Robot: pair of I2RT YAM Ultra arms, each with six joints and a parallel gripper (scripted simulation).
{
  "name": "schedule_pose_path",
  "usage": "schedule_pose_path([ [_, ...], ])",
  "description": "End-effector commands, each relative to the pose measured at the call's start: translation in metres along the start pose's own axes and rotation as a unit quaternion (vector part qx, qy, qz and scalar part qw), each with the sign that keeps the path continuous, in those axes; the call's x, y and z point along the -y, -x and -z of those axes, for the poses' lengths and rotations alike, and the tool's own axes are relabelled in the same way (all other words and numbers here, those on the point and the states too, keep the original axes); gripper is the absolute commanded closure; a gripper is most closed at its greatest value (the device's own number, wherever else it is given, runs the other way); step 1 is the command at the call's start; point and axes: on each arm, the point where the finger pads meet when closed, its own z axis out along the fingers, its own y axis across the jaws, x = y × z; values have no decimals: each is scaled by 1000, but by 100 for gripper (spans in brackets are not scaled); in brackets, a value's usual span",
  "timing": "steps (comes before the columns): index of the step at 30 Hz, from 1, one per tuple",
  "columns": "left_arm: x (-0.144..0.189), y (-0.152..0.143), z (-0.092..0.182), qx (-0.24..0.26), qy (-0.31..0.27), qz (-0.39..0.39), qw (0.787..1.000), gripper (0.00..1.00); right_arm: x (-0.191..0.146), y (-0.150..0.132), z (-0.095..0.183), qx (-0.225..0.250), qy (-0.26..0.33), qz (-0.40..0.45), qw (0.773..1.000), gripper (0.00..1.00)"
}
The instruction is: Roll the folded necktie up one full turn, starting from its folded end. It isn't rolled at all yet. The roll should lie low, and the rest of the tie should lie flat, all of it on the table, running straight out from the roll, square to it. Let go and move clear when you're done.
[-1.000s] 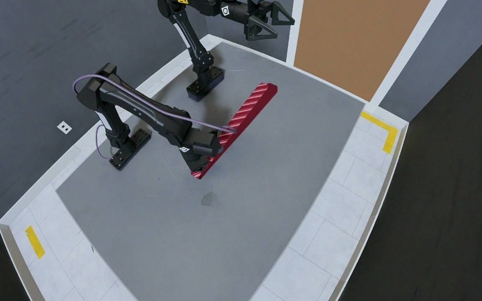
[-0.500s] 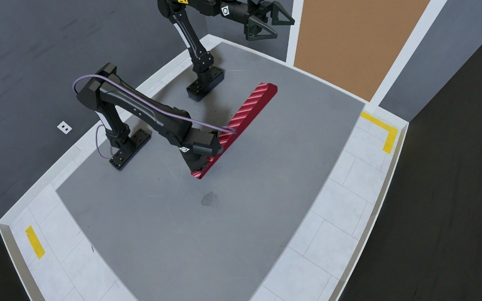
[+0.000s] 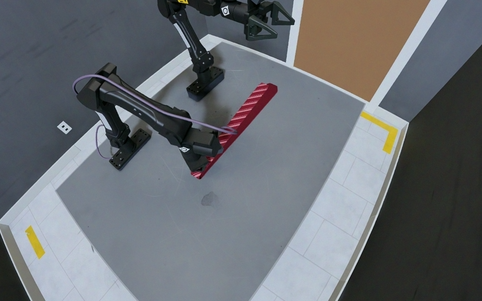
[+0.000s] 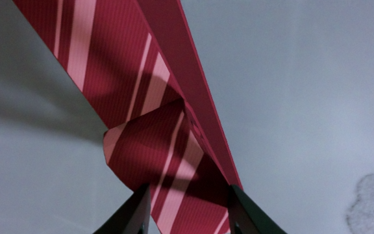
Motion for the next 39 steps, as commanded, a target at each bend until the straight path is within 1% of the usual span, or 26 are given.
schedule_pose_path([
  [1,1,21,2,24,-5,6,1000,0,0,1,-2,4,1,-7,1000,62],
  [39,1,21,2,24,-5,6,1000,0,0,1,-2,4,2,-25,1000,62],
])
